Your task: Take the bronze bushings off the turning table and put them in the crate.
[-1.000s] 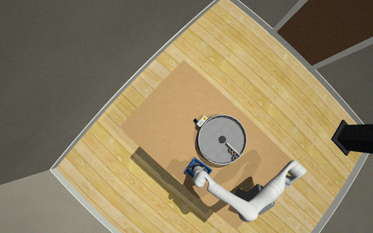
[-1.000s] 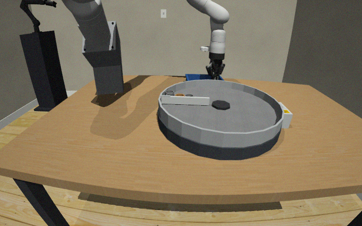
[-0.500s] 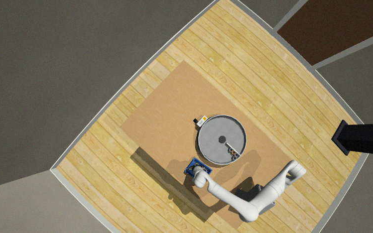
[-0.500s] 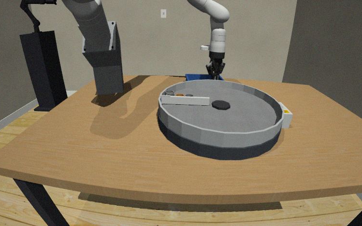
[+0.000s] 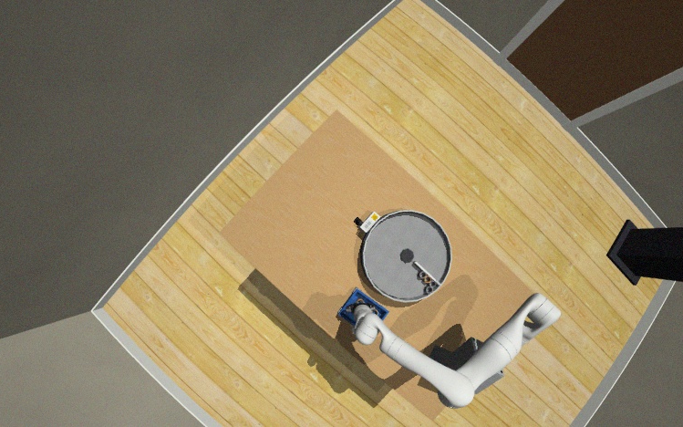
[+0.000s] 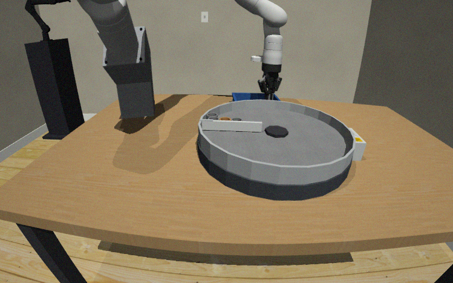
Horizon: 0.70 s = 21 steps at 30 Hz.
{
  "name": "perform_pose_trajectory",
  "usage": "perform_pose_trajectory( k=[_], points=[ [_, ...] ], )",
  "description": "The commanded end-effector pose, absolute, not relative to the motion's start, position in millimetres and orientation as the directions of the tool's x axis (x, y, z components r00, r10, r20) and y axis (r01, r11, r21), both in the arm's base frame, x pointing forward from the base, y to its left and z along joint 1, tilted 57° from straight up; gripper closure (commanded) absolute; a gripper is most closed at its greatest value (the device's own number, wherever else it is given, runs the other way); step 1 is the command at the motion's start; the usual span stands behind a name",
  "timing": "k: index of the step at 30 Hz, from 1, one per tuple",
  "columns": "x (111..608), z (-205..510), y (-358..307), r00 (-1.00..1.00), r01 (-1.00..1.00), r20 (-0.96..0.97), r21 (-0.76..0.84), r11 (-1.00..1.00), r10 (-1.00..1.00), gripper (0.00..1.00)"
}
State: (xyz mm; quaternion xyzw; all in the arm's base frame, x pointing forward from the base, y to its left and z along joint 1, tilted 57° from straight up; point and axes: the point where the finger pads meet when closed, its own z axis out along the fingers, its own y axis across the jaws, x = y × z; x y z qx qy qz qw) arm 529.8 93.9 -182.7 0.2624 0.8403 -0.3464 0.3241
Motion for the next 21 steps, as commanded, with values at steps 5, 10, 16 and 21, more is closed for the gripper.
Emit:
perform_pose_trajectory(
  k=[5,10,16,21],
  points=[
    [529.9,-182.2,95.9,-0.652,0.664,-0.727,-0.410,0.625,0.216,0.84],
    [519.1,-165.7,118.3,-0.652,0.664,-0.727,-0.410,0.625,0.216,0.84],
    [511.8,-154.8,133.2,-0.652,0.664,-0.727,-0.410,0.625,0.216,0.84],
    [511.8,-154.8,133.2,-0.652,0.664,-0.727,-0.410,0.625,0.216,0.84]
  ],
)
